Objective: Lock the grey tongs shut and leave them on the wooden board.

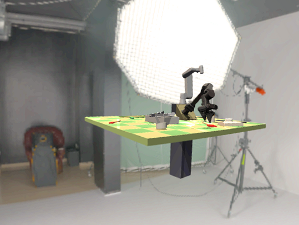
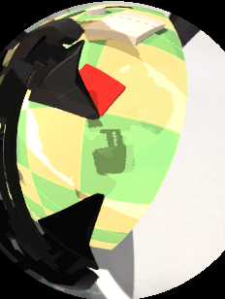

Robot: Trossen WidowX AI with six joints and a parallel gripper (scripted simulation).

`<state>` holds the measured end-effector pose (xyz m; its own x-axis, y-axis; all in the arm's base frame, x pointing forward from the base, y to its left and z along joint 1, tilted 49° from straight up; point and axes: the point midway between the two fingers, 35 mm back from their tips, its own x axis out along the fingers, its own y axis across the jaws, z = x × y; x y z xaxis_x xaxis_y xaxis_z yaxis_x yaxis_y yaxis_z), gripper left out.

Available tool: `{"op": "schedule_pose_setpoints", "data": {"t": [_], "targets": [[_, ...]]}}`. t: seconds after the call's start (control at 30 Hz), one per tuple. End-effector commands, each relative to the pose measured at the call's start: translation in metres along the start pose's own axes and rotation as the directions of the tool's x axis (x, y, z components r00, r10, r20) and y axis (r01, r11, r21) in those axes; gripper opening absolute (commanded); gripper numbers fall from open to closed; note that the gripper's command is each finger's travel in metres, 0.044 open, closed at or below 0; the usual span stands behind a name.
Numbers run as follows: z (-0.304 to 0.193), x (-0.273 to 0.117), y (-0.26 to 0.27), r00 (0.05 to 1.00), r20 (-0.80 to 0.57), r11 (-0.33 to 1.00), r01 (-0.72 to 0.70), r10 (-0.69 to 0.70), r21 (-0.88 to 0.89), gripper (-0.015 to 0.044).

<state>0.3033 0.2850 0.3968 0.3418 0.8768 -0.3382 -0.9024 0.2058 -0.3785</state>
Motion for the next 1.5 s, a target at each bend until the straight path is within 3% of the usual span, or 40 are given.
{"op": "schedule_pose_setpoints", "data": {"t": [0.0, 0.23, 0.5, 0.7, 0.9, 1.0, 1.47], "targets": [[-0.053, -0.002, -0.028, 0.993, -0.115, 0.994, 0.027, -0.015, 0.105, 0.0440], [-0.171, -0.032, -0.067, 0.944, -0.329, 0.915, 0.102, 0.035, 0.390, 0.0440], [-0.269, -0.085, -0.084, 0.897, -0.436, 0.754, 0.237, 0.073, 0.613, 0.0440], [-0.336, -0.125, -0.074, 0.879, -0.444, 0.541, 0.292, 0.174, 0.789, 0.0440], [-0.408, -0.184, -0.043, 0.903, -0.325, 0.146, 0.294, 0.281, 0.945, 0.0440], [-0.422, -0.200, -0.034, 0.917, -0.279, 0.036, 0.280, 0.287, 0.959, 0.0440], [-0.418, -0.195, -0.032, 0.916, -0.279, 0.035, 0.281, 0.287, 0.959, 0.0440]]}}
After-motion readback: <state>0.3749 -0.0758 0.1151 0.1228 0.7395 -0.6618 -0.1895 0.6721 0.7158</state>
